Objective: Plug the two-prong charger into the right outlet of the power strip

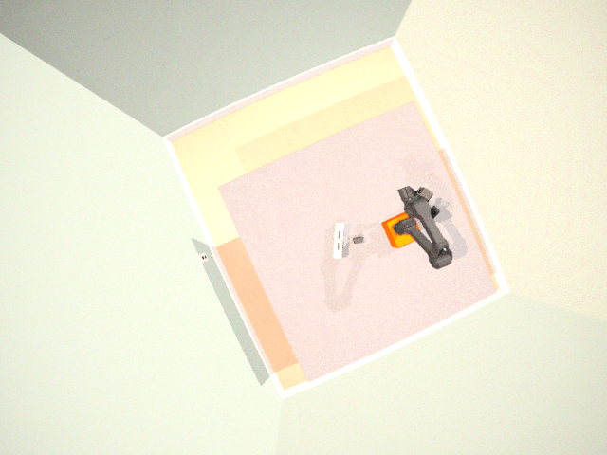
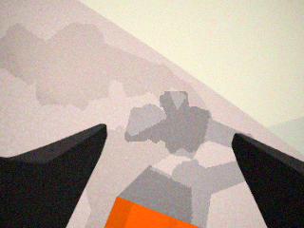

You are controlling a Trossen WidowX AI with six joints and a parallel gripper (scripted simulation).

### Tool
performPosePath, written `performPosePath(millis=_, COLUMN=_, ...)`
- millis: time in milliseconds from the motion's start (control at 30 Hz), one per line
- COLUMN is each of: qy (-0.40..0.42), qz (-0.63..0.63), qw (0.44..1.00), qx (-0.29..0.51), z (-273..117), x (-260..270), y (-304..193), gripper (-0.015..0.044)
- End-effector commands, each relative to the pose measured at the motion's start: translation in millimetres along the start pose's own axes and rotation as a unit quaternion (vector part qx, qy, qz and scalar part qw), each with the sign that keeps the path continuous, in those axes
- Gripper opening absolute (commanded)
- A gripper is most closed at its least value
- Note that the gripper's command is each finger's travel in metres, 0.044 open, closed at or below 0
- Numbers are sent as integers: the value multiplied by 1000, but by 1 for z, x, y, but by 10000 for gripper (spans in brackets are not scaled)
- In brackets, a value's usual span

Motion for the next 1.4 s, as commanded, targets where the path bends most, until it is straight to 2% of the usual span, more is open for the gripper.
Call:
performPosePath(millis=0, qy=28, qz=-38, qw=999, qx=2, z=-5, x=11, y=0, gripper=440)
performPosePath(millis=667, qy=143, qz=-208, qw=968, qx=0, z=-35, x=57, y=-11, gripper=440)
performPosePath(millis=1367, qy=244, qz=-386, qw=889, qx=-17, z=-75, x=94, y=-41, gripper=440)
Point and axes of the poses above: the point midway between the two fingers, 35 mm back from their tips, its own z axis out along the fingers, its own x axis across the jaws, y = z × x, the point moved 6 cm from there along -z, back along the fingers, and after that the axes turned 4 degrees about -z, right-handed, at the moved point
